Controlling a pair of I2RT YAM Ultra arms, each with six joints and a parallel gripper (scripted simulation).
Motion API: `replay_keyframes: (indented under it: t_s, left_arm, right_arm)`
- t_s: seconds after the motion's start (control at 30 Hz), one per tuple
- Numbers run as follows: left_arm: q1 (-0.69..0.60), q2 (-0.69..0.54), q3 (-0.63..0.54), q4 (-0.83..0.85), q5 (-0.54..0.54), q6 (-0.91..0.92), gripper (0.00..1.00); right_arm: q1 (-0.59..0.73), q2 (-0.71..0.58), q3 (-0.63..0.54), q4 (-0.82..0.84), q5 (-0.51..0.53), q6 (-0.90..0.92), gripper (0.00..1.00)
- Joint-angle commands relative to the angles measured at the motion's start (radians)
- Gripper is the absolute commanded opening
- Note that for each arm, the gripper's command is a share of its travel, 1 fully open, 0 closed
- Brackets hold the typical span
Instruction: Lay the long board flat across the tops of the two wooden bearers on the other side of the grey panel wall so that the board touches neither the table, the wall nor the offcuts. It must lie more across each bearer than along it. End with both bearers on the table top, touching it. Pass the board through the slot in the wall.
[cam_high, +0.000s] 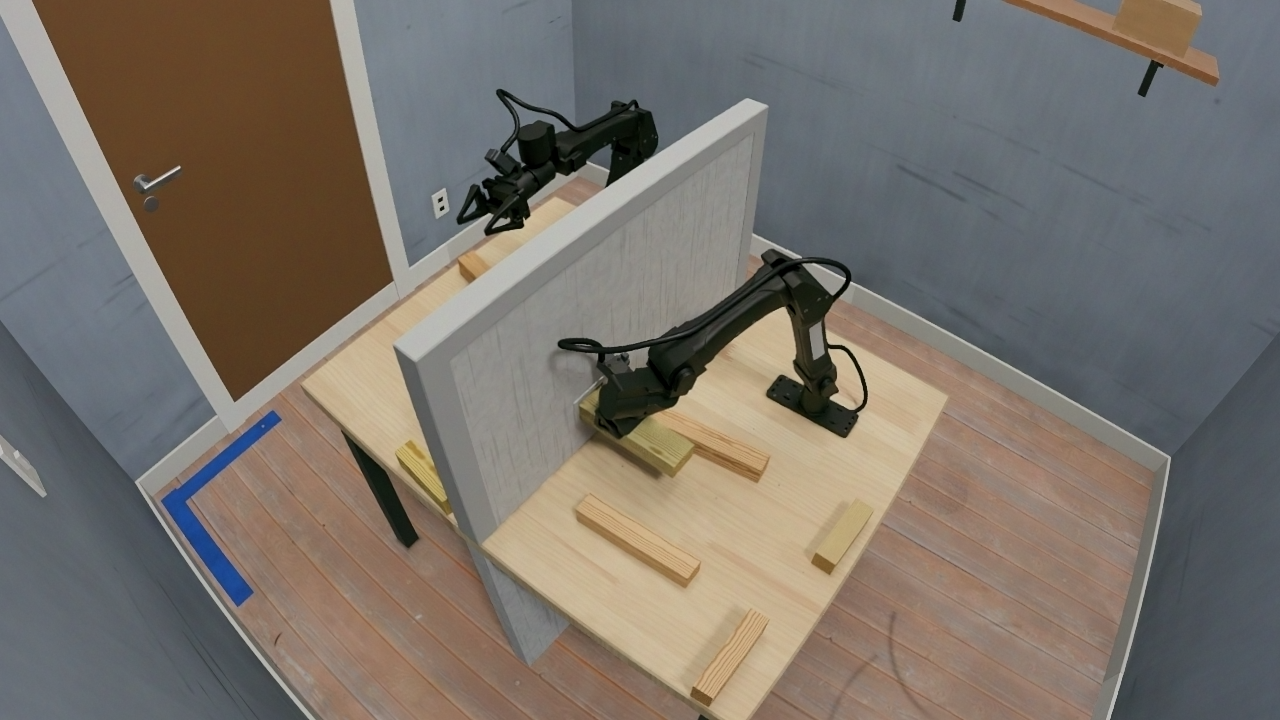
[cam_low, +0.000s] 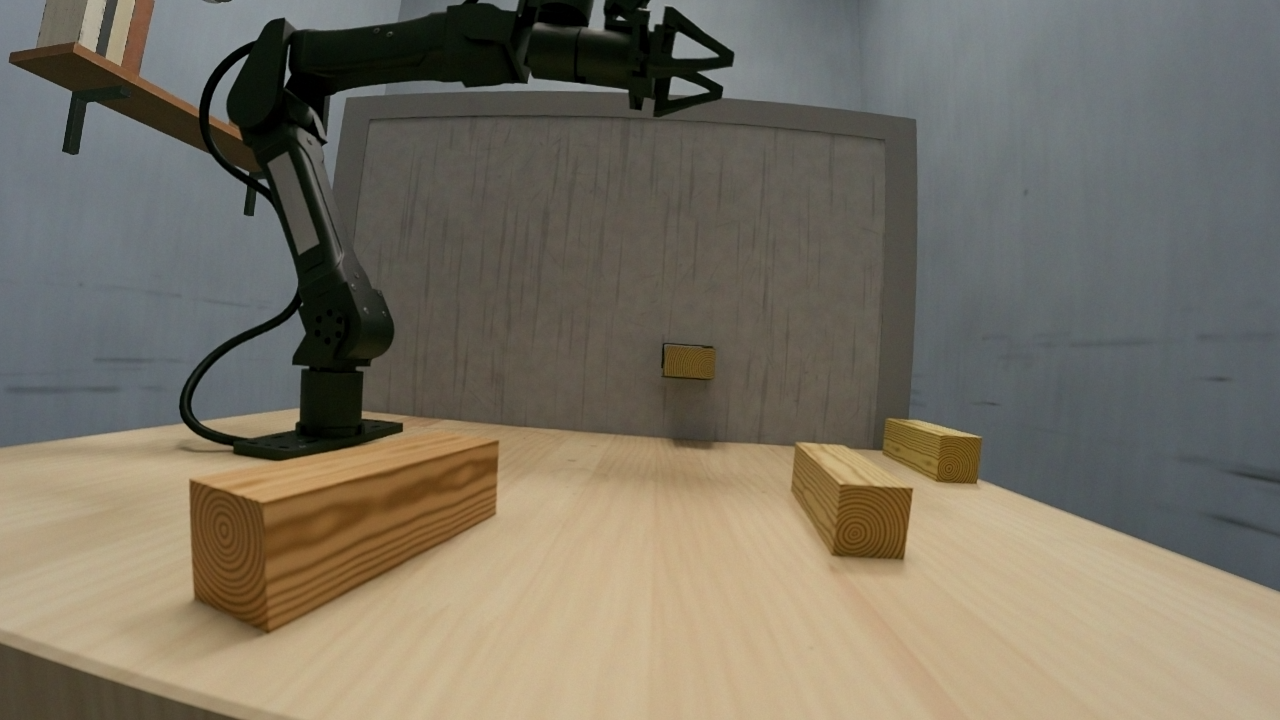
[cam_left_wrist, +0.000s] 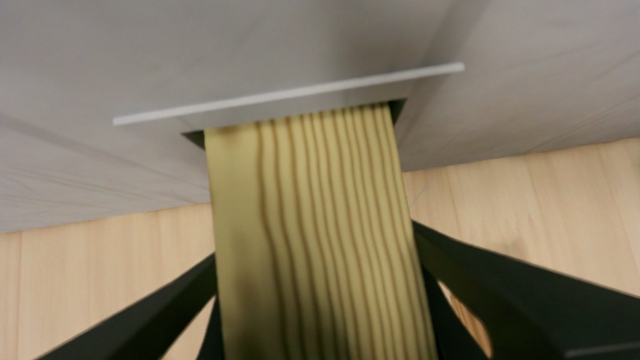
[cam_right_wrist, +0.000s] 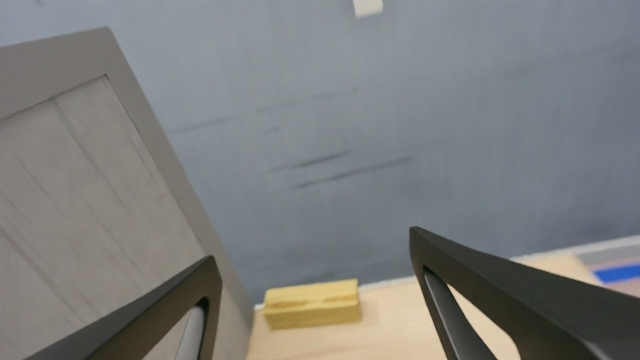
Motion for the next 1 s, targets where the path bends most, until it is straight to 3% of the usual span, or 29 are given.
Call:
replay_keyframes:
  t_s: [0.0, 0.4, 0.53, 0.63, 0.97]
  left_arm:
    - [-0.001, -0.017, 0.019, 0.002, 0.023, -0.006, 0.0]
    - [-0.001, -0.017, 0.019, 0.002, 0.023, -0.006, 0.0]
    - [-0.001, -0.017, 0.019, 0.002, 0.023, -0.006, 0.0]
    - [-0.001, -0.017, 0.019, 0.002, 0.023, -0.006, 0.0]
    - [-0.001, -0.017, 0.019, 0.002, 0.023, -0.006, 0.0]
  right_arm:
    - [-0.025, -0.058, -0.079, 0.166, 0.016, -0.159, 0.78]
    - [-0.033, -0.05, -0.07, 0.207, -0.027, -0.09, 0.78]
    - [-0.025, -0.034, -0.129, 0.2, -0.008, -0.093, 0.78]
    - [-0.023, -0.032, -0.07, 0.205, -0.003, -0.093, 0.78]
    - [-0.034, -0.039, -0.083, 0.189, 0.004, -0.095, 0.78]
